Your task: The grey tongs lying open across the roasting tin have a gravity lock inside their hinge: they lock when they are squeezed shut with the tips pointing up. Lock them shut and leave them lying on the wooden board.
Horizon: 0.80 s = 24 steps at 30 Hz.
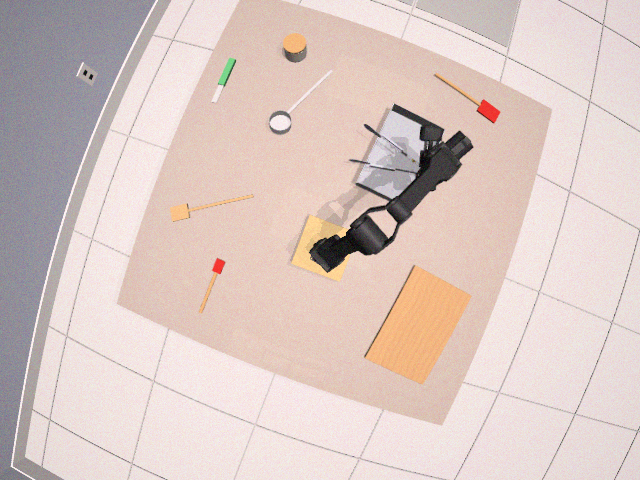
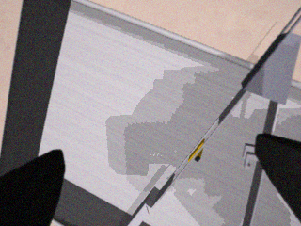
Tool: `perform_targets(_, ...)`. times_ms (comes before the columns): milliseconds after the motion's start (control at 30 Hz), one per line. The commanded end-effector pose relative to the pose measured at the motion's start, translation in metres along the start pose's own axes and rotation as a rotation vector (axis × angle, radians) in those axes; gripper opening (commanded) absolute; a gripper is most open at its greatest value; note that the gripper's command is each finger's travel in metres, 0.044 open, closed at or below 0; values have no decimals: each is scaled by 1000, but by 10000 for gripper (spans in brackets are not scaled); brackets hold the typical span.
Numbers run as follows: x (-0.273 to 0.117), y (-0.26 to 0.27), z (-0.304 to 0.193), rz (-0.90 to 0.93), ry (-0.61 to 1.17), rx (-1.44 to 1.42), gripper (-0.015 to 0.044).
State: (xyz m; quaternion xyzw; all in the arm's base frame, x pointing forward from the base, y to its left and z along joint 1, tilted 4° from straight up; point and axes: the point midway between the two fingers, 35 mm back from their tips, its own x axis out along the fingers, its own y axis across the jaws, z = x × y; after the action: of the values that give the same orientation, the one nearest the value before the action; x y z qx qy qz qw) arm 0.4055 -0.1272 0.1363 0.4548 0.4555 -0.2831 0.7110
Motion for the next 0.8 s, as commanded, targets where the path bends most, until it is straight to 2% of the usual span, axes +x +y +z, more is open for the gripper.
perform_targets(0, -21, 1, -51, -395, 20, 349, 440)
perform_targets(767, -19, 1, -49, -395, 20, 348, 440)
